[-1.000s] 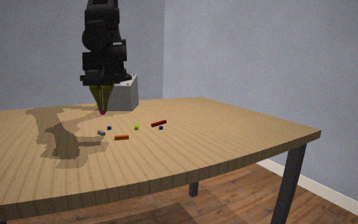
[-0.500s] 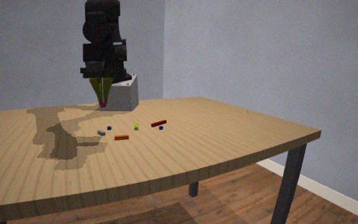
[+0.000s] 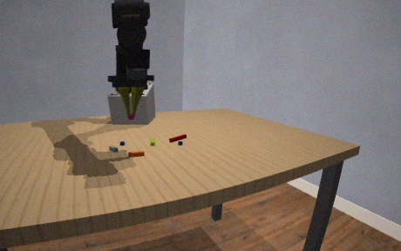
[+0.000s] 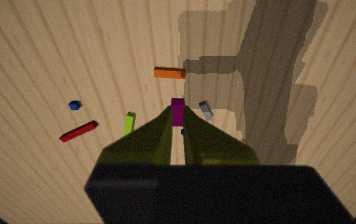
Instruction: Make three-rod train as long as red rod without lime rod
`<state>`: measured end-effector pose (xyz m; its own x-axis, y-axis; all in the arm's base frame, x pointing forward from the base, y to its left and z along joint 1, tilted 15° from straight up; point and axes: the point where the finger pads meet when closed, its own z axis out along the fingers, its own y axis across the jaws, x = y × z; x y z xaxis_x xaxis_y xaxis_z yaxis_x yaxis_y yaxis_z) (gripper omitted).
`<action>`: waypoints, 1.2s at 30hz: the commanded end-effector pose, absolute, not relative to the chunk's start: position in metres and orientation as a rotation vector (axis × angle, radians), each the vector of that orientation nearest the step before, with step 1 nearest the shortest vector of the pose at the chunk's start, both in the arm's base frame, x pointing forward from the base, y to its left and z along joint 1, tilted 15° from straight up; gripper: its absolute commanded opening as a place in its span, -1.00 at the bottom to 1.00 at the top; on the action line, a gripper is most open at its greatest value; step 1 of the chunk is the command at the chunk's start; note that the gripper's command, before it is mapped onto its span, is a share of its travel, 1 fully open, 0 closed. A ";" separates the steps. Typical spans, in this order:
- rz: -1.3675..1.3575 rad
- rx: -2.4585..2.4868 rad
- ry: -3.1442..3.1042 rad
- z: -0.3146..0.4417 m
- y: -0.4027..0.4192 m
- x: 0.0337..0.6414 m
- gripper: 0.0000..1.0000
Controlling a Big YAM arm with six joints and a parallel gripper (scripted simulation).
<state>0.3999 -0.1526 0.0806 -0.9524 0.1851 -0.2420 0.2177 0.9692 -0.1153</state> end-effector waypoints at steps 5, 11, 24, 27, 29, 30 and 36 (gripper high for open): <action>-0.241 -0.002 2.888 0.084 -0.131 0.406 -0.91; -0.258 -0.160 2.893 0.082 -0.118 0.406 -0.91; -0.285 -0.508 2.883 0.074 -0.090 0.405 -0.91; -0.282 -0.508 2.893 0.071 -0.091 0.404 -0.91; -0.314 -0.683 2.846 0.074 -0.077 0.406 -0.91; -0.314 -0.683 2.846 0.074 -0.077 0.406 -0.91; -0.332 -0.860 2.807 0.073 -0.063 0.405 -0.91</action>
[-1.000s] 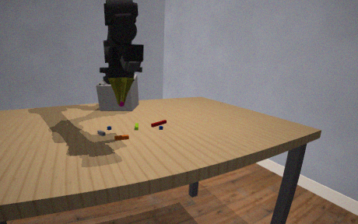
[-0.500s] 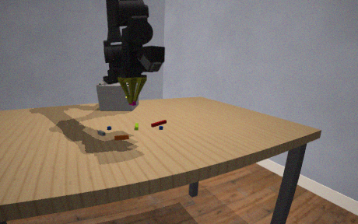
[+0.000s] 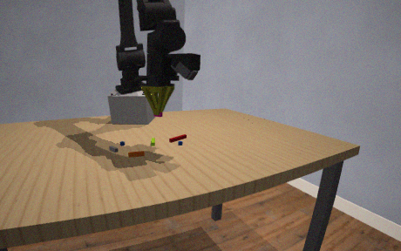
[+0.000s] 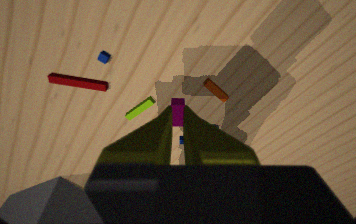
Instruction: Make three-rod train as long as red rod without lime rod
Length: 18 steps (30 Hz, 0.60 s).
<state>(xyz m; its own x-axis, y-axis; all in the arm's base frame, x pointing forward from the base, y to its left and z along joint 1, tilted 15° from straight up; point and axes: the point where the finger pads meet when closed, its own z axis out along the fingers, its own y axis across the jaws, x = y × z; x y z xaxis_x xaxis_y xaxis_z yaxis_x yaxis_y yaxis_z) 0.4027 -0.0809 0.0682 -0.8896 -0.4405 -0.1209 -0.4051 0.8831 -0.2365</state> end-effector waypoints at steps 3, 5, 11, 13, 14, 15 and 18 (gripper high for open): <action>-0.316 -0.869 2.824 0.067 -0.062 0.403 -0.91; -0.316 -0.869 2.826 0.067 -0.062 0.402 -0.91; -0.331 -1.043 2.777 0.065 -0.049 0.401 -0.91; -0.333 -1.033 2.784 0.065 -0.052 0.400 -0.91; -0.363 -1.197 2.707 0.068 -0.037 0.402 -0.91; -0.360 -1.199 2.710 0.067 -0.037 0.401 -0.91; -0.346 -1.207 2.723 0.063 -0.036 0.399 -0.91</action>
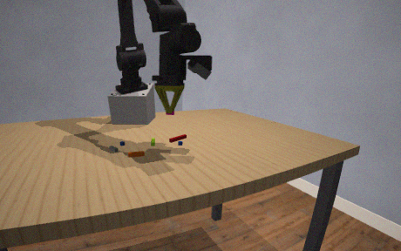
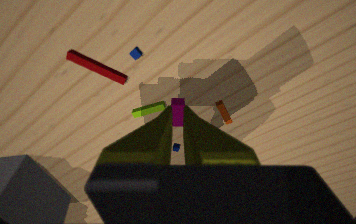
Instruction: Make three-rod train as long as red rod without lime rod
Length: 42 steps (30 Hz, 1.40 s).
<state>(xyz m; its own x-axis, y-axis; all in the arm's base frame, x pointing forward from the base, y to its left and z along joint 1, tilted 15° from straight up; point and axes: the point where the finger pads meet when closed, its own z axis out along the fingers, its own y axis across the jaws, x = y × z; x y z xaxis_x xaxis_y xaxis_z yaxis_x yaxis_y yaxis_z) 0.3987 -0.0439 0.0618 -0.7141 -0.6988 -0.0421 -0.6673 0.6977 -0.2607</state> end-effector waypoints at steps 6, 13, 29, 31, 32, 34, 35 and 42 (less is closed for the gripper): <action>-0.361 -1.358 2.661 0.061 -0.025 0.397 -0.91; -0.368 -1.498 2.604 0.057 -0.014 0.394 -0.91; -0.418 -1.895 2.352 0.056 0.018 0.387 -0.91; -0.420 -1.942 2.320 0.056 0.021 0.385 -0.91; -0.416 -1.952 2.318 0.054 0.022 0.385 -0.91; -0.414 -1.955 2.319 0.053 0.022 0.384 -0.91; -0.414 -1.952 2.323 0.053 0.021 0.384 -0.91; -0.415 -1.942 2.333 0.053 0.017 0.385 -0.91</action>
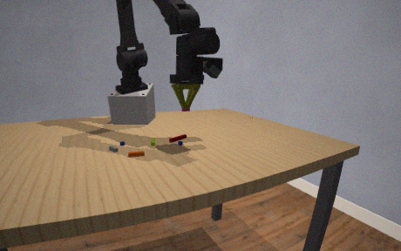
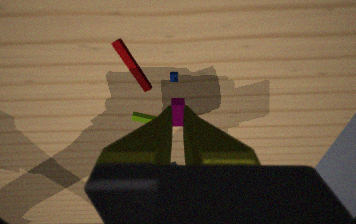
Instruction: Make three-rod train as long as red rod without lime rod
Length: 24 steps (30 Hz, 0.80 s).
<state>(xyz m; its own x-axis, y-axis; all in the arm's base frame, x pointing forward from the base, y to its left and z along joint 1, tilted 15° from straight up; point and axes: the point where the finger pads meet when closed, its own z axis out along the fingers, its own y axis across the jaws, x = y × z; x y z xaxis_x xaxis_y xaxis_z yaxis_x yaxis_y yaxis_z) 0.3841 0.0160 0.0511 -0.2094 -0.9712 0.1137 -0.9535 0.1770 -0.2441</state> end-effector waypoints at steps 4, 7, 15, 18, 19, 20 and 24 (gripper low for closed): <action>-0.414 -1.933 2.339 0.052 0.017 0.385 -0.91; -0.406 -1.941 2.348 0.045 0.015 0.385 -0.91; -0.404 -1.937 2.354 0.023 0.008 0.389 -0.91; -0.403 -1.937 2.354 0.011 0.006 0.392 -0.91; -0.403 -1.937 2.354 0.011 0.006 0.392 -0.91; -0.403 -1.937 2.354 0.011 0.006 0.392 -0.91; -0.403 -1.938 2.354 -0.007 0.003 0.395 -0.91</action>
